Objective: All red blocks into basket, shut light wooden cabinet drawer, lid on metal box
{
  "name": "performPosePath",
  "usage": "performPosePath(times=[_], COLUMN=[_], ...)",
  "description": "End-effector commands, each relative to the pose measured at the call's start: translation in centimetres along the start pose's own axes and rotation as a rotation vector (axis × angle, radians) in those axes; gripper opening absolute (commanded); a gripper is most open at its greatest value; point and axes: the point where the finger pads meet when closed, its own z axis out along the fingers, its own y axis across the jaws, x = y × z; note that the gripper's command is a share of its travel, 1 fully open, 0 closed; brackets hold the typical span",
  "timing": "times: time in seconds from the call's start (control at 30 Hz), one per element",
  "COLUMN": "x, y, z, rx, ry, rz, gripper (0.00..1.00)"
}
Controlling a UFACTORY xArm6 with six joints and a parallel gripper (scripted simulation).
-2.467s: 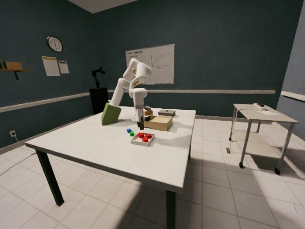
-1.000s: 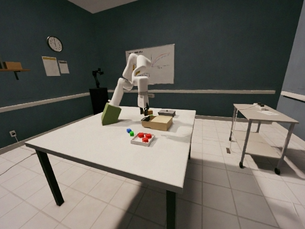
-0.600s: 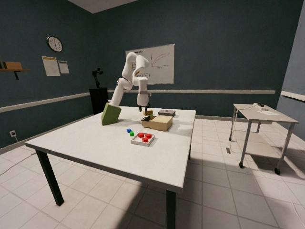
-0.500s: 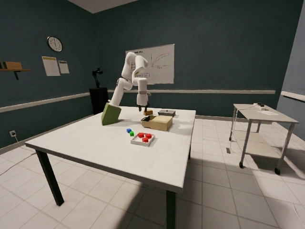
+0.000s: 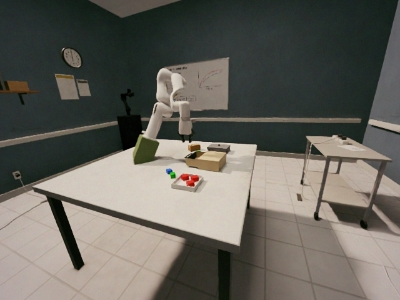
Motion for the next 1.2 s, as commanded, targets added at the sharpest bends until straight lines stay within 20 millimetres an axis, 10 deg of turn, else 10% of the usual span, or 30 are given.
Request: performPosePath(times=[0.0, 0.23, 0.27, 1.17], x=[0.34, 0.34, 0.34, 0.34], y=[-0.10, -0.10, -0.10, -0.10], z=[-0.36, -0.36, -0.36, -0.36], rx=[-0.006, -0.006, -0.006, -0.006], ry=[-0.012, -0.012, -0.012, -0.012], rz=[0.001, 0.001, 0.001, 0.001], gripper=[0.60, 0.60, 0.24, 0.24])
